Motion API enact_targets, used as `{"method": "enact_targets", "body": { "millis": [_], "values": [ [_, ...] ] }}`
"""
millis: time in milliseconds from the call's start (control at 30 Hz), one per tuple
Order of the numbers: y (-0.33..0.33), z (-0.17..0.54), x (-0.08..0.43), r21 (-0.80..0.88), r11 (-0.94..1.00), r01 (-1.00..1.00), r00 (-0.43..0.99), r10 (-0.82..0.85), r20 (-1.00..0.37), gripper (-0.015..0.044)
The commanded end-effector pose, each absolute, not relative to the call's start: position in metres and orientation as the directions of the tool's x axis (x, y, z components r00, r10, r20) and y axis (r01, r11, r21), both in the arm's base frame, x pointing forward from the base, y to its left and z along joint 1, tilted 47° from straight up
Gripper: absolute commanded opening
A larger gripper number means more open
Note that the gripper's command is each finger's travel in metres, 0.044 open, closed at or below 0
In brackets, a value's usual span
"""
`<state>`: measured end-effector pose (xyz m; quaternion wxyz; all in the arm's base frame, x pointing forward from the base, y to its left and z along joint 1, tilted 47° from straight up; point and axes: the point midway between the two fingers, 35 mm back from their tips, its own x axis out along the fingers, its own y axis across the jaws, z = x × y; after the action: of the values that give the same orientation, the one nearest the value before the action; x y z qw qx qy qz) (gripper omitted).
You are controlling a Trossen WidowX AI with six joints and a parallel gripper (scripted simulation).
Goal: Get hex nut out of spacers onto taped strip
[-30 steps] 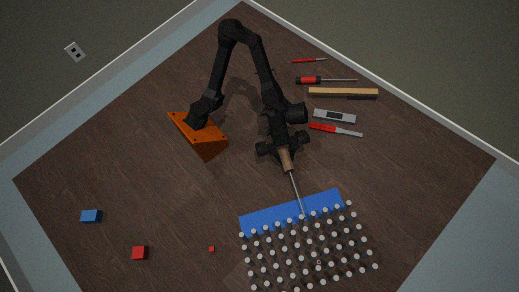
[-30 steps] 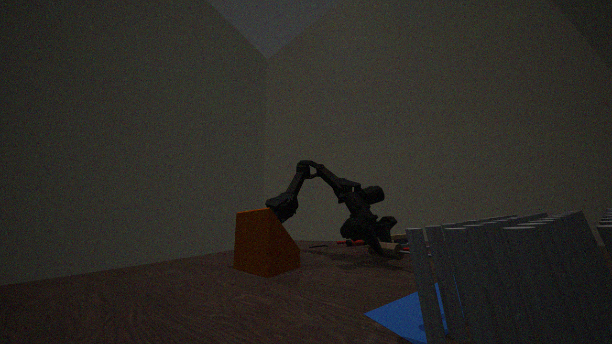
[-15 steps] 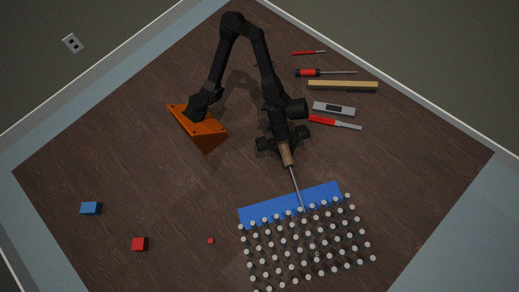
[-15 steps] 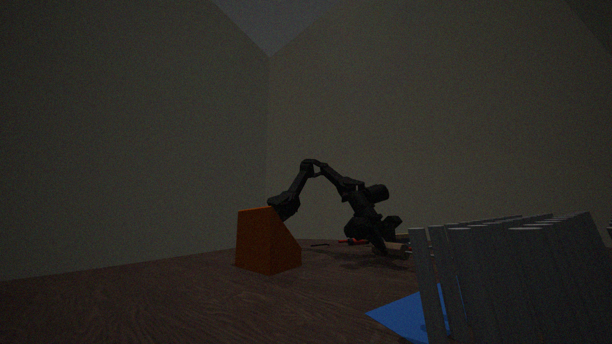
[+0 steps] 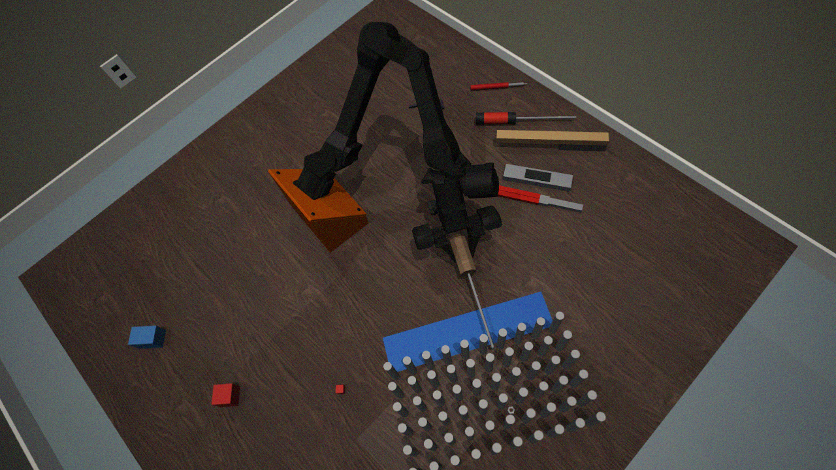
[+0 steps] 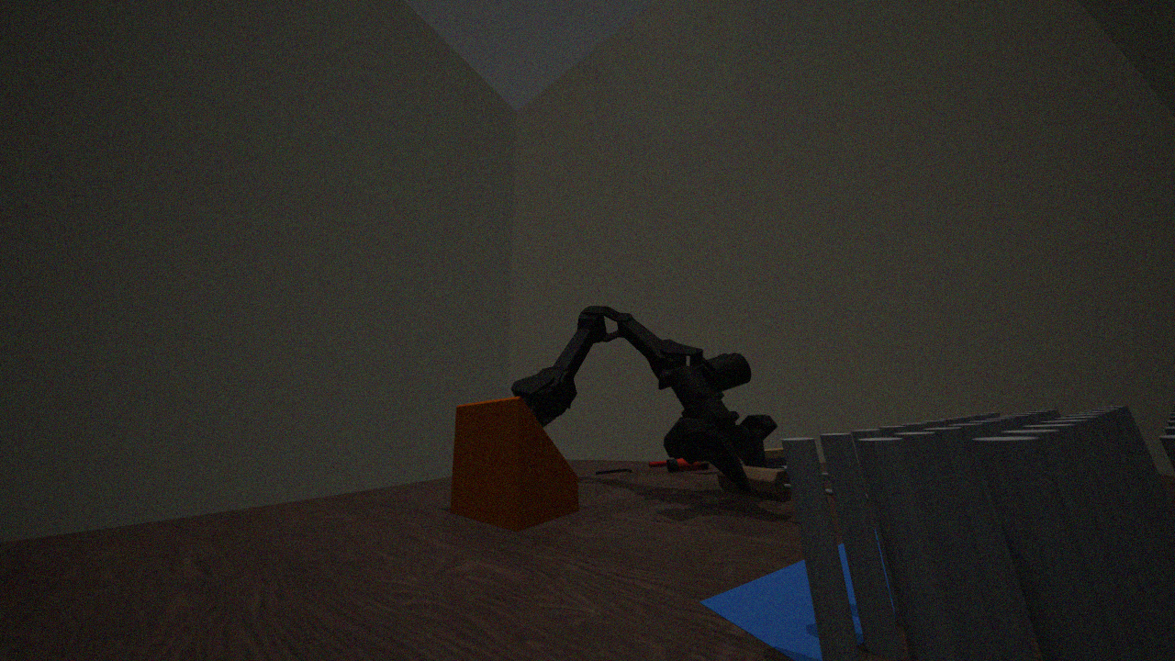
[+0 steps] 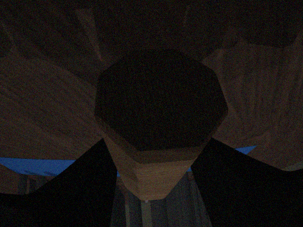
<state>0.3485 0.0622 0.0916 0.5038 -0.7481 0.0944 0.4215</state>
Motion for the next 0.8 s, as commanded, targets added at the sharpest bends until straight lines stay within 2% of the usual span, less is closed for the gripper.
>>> {"method": "enact_targets", "body": {
  "millis": [0, 767],
  "values": [
    [0.06, 0.092, 0.352, -0.677, -0.477, -0.56, 0.632, 0.283, -0.722, 0.0],
    [0.053, 0.088, 0.364, -0.677, -0.478, -0.559, 0.632, 0.283, -0.722, 0.0]
  ]
}}
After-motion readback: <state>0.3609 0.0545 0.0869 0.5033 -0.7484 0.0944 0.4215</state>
